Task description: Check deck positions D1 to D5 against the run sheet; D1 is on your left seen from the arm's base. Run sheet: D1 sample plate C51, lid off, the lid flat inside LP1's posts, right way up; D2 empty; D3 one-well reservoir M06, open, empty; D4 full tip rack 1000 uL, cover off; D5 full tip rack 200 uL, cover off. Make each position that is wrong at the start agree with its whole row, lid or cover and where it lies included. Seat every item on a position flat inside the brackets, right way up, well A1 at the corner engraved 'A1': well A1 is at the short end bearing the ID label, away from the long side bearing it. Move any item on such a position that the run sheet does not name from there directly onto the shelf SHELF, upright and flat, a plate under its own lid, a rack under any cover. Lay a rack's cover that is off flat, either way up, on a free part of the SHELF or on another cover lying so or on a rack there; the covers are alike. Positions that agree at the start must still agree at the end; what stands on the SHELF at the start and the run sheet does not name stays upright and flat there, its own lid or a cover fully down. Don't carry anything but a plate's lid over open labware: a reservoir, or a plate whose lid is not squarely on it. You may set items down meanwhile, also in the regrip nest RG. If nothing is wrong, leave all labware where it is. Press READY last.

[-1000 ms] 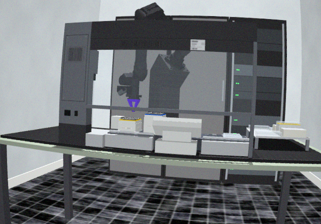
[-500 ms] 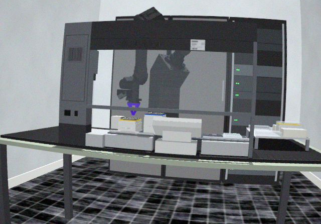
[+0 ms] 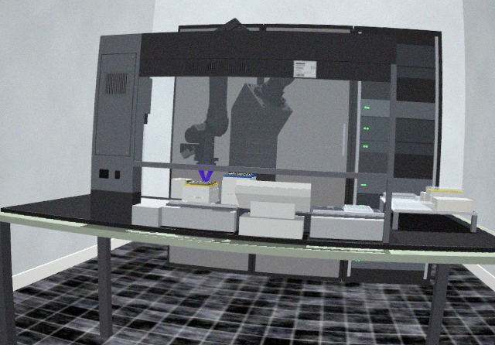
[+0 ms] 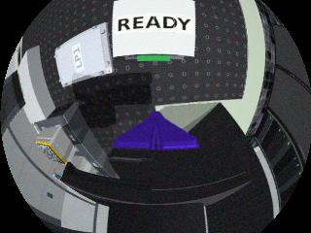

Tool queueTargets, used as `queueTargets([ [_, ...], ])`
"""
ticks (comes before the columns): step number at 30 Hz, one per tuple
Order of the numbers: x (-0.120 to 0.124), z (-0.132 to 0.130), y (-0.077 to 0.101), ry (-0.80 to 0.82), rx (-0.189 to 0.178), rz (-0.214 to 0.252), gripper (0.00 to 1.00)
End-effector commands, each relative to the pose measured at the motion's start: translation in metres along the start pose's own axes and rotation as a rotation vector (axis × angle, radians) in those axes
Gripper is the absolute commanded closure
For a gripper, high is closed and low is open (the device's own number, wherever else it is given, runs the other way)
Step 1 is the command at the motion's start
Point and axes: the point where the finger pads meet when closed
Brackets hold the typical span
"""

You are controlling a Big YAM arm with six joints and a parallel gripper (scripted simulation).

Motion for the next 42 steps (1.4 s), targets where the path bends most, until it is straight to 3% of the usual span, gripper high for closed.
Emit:
queueTargets([
  [1, -0.001, 0.000, -0.008, -0.011, 0.001, -0.004, 1.00],
  [12, -0.001, -0.001, -0.026, -0.011, 0.001, -0.004, 1.00],
  [16, -0.008, 0.007, -0.020, -0.025, -0.018, -0.016, 1.00],
  [42, -0.007, 0.007, -0.021, -0.020, -0.017, -0.014, 1.00],
])
Point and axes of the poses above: the point where the finger pads meet when closed, its own y axis back along the fingers, its own z axis across the jaws, x = y × z, and after that the axes turned 6 degrees about y, right-handed
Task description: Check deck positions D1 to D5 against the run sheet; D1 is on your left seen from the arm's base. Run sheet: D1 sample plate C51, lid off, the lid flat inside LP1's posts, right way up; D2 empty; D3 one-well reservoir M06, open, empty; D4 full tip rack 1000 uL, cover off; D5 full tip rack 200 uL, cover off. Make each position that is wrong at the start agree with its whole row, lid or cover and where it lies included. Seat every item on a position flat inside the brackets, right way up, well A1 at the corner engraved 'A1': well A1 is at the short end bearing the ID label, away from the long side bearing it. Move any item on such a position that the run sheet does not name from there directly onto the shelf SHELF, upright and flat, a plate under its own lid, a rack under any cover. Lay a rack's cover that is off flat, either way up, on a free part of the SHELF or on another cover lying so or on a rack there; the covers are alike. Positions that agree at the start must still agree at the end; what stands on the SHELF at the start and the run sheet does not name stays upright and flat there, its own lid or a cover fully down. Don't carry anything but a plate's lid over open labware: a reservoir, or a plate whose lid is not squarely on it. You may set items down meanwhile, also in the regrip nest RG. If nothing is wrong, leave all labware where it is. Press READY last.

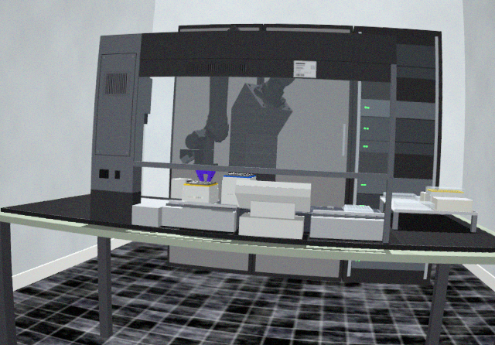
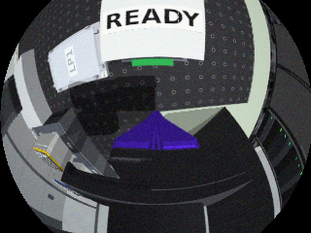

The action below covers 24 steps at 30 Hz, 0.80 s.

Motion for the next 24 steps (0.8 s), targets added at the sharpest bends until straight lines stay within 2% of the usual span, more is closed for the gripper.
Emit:
queueTargets([
  [1, -0.007, 0.007, 0.002, -0.009, -0.017, -0.014, 1.00],
  [16, -0.007, 0.007, 0.002, -0.009, -0.017, -0.014, 1.00],
  [20, -0.012, -0.005, 0.002, -0.019, -0.002, -0.007, 1.00],
  [24, -0.017, -0.001, 0.003, -0.014, -0.008, -0.009, 1.00],
])
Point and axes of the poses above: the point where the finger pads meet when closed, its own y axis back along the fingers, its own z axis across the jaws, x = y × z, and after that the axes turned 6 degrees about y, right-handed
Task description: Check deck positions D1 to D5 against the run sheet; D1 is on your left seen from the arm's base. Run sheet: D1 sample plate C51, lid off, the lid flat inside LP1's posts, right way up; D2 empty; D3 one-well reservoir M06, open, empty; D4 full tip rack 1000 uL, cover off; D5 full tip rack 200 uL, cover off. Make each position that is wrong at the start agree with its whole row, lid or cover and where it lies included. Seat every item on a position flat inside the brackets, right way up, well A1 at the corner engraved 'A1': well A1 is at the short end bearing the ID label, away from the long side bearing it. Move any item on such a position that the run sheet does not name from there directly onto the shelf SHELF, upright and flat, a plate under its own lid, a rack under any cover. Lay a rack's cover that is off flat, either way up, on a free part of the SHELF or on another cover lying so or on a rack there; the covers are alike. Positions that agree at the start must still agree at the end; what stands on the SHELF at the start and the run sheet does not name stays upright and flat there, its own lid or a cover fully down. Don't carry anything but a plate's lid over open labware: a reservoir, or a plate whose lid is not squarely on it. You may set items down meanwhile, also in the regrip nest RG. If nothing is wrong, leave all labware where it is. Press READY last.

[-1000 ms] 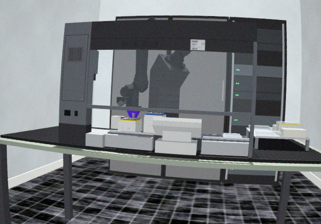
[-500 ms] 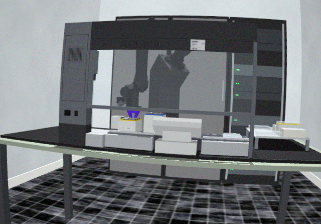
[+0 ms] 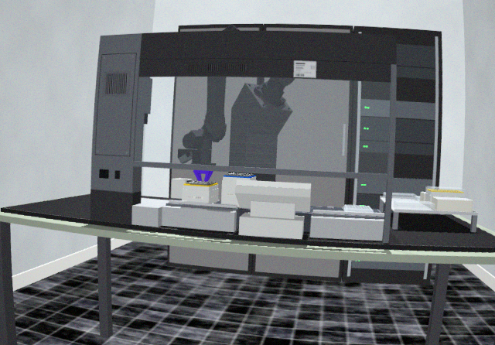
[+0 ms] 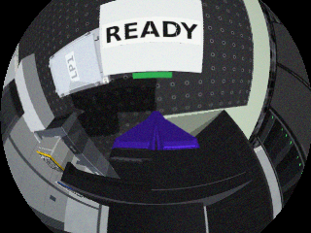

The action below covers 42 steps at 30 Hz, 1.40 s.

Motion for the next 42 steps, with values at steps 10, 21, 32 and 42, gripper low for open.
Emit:
queueTargets([
  [10, -0.022, -0.006, 0.001, -0.002, -0.001, -0.002, 1.00],
  [21, -0.036, -0.007, 0.001, -0.003, -0.001, -0.003, 1.00],
  [32, -0.039, -0.007, 0.001, -0.001, -0.003, -0.003, 1.00],
  [42, -0.041, -0.006, 0.001, 0.002, -0.004, -0.003, 1.00],
])
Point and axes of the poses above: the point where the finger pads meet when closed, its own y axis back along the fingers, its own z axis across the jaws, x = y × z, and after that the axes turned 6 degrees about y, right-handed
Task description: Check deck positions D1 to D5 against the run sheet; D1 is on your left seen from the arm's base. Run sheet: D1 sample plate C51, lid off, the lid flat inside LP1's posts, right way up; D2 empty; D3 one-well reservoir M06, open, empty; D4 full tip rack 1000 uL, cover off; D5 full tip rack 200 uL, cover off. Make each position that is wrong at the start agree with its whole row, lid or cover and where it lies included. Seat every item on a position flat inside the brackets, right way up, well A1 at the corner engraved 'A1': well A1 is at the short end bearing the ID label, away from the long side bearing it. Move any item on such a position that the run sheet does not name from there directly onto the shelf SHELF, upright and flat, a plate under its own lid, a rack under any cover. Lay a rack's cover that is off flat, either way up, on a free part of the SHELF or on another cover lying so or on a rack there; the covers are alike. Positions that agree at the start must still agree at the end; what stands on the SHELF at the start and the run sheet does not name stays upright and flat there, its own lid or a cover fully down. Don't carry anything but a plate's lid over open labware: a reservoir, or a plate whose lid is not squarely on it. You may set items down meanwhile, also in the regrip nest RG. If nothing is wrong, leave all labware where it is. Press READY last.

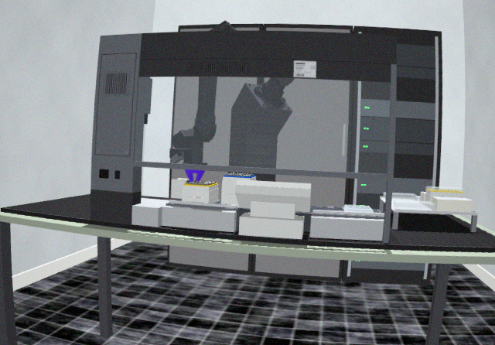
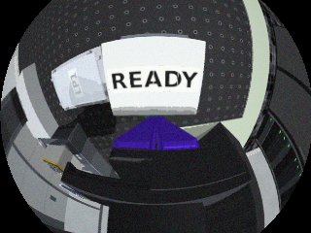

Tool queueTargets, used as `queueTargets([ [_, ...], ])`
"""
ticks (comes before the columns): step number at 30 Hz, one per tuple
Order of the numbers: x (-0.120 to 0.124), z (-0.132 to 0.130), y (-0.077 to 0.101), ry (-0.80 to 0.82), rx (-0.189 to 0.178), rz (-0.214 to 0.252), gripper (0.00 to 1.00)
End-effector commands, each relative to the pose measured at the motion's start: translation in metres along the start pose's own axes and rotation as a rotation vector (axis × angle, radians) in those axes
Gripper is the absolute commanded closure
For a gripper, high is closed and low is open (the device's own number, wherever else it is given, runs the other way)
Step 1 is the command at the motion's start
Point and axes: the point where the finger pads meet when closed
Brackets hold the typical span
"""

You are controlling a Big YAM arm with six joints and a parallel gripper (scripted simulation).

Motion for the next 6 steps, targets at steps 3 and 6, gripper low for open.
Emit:
queueTargets([
  [3, -0.0063, -0.0042, 0.0010, -0.007, -0.003, -0.004, 1.00],
  [6, -0.0084, -0.0054, 0.0016, -0.011, -0.003, -0.006, 1.00],
])
Point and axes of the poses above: the point where the finger pads meet when closed, its own y axis back along the fingers, its own z axis across the jaws, x = y × z, and after that the axes turned 6 degrees about y, right-handed
